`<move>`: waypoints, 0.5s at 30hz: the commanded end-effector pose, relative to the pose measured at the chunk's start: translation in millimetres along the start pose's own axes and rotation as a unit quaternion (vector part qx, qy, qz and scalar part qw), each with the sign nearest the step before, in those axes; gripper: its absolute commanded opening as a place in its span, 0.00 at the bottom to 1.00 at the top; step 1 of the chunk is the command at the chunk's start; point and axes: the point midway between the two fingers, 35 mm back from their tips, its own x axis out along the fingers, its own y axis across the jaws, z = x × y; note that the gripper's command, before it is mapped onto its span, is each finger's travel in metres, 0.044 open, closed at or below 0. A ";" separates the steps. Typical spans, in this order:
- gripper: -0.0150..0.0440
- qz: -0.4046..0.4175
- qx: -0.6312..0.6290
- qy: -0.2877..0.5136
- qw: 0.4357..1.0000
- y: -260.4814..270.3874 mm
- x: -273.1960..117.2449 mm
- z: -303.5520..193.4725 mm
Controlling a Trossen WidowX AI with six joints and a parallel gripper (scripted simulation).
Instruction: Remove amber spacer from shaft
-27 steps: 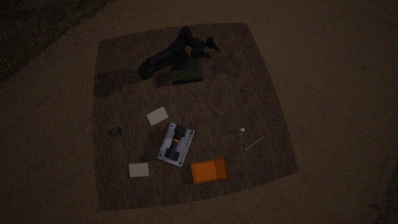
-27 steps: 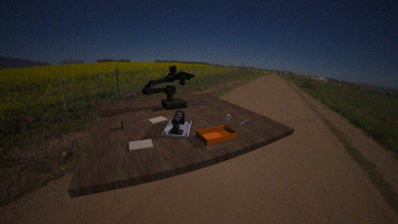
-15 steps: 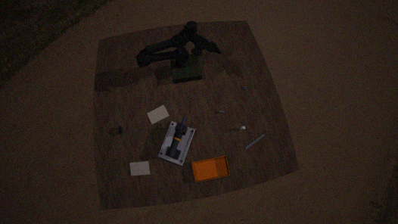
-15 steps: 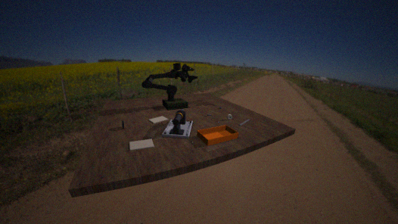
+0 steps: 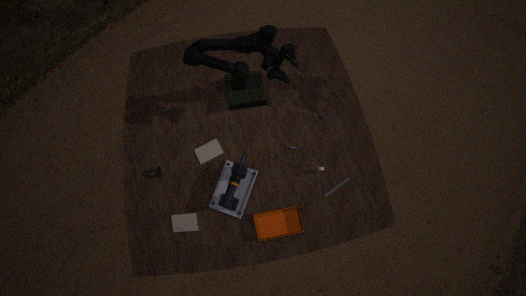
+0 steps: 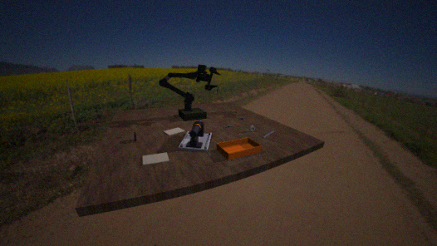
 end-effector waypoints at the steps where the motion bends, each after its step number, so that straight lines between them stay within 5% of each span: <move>1: 1.00 -0.151 -0.468 0.023 0.871 -6.9 60.0 21.0; 15: 1.00 -0.237 -0.703 0.149 0.654 -31.0 104.8 52.9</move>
